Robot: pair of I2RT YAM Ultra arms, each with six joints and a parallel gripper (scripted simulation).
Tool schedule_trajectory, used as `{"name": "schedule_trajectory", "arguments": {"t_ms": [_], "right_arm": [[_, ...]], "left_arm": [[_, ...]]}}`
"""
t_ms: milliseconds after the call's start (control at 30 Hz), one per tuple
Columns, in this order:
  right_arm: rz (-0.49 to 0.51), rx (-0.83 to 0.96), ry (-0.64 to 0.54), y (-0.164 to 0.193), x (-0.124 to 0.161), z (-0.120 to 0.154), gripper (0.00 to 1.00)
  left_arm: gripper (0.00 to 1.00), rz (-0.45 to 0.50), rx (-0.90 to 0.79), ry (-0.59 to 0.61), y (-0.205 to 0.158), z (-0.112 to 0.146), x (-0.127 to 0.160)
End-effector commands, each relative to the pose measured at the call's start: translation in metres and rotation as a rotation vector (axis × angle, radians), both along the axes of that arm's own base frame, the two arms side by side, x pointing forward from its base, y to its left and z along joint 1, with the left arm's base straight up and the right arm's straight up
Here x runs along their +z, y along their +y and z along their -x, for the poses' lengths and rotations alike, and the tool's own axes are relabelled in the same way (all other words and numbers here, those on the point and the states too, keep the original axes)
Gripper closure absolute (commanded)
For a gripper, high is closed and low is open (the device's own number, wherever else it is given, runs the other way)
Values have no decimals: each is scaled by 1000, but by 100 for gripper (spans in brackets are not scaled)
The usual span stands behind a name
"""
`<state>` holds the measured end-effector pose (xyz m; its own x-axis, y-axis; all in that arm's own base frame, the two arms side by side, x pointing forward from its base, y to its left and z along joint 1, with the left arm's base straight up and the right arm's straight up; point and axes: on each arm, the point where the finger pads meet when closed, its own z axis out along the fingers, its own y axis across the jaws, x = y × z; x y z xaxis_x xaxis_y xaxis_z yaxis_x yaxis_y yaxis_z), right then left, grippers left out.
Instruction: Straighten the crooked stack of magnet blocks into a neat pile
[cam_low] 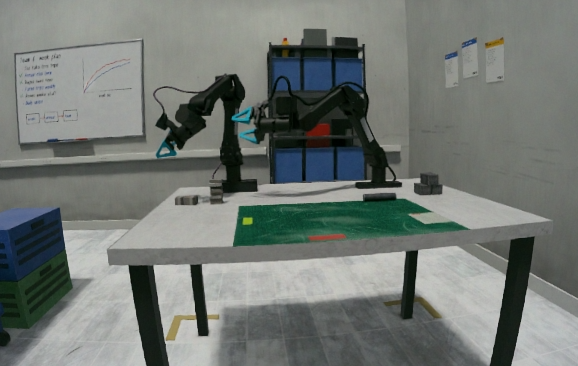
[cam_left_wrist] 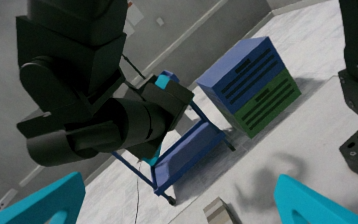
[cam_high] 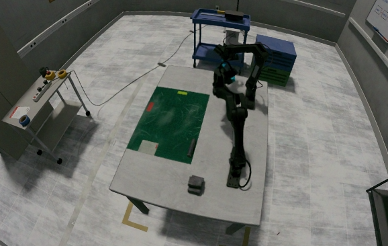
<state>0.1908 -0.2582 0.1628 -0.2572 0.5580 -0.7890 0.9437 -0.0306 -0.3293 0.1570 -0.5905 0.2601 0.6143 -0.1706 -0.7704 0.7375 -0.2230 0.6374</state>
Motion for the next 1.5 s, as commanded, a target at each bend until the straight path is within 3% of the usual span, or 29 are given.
{"name": "schedule_trajectory", "arguments": {"t_ms": [0, 533, 567, 600, 633, 1033, 1133, 1167, 1267, 1467], "right_arm": [[9, -1, -13, -1, 4, -1, 0], [9, -1, -13, -1, 4, -1, 0], [16, -6, -3, -1, 6, 1, 0], [-16, 13, -8, 4, -2, -7, 37], [-24, 11, -22, 3, -2, -10, 37], [-226, 24, -132, 36, -30, -28, 37], [-242, 22, -141, 39, -32, -29, 37], [-255, 24, -142, 41, -34, -31, 37], [-304, 19, -168, 50, -39, -34, 37], [-406, 7, -210, 71, -50, -41, 37]], "left_arm": [[0, 29, -2, -13, 1, 1, 15], [0, 29, -2, -13, 1, 1, 15], [0, 47, -2, -18, 3, 2, 26], [0, 108, 56, -40, 13, -21, 58], [0, 21, 71, 12, 15, -24, 24], [0, -30, 421, 183, 90, -132, 60], [0, -19, 446, 190, 98, -138, 69], [0, -46, 473, 211, 107, -145, 58], [0, -15, 572, 238, 137, -172, 80], [0, 12, 762, 314, 200, -213, 98]]}}
